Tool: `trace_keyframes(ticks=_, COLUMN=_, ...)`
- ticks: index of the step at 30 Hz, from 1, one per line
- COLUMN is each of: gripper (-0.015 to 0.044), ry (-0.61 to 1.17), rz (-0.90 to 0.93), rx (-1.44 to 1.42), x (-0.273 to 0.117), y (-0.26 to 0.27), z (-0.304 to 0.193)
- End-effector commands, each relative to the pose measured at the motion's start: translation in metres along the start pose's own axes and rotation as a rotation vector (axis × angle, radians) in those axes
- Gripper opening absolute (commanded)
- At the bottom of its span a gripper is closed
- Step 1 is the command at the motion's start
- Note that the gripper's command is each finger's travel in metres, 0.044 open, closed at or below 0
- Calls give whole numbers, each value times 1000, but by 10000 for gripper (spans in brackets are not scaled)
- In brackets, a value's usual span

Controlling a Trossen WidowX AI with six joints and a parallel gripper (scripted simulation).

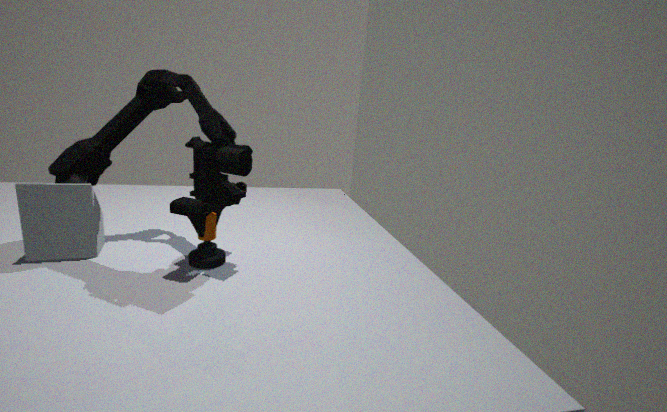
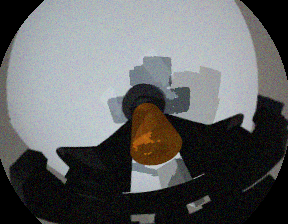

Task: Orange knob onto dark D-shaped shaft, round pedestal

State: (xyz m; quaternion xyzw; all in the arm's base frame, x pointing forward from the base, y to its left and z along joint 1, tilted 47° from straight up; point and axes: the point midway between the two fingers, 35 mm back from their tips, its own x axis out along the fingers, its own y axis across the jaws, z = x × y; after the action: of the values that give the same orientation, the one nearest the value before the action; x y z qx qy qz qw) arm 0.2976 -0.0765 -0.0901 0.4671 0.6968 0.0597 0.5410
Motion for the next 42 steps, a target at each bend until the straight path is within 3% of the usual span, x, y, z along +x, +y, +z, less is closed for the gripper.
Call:
trace_keyframes(ticks=1, gripper=0, ry=-1, rz=1, rx=7, x=1, y=-1, z=-1)
trace_keyframes(ticks=21, gripper=0, ry=-1, rz=1, rx=7, x=-3, y=0, z=2)
trace_keyframes(ticks=28, gripper=0, ry=-1, rz=1, rx=206, x=-4, y=1, z=4)
trace_keyframes(ticks=42, gripper=0, ry=-1, rz=1, rx=216, x=2, y=2, z=6)
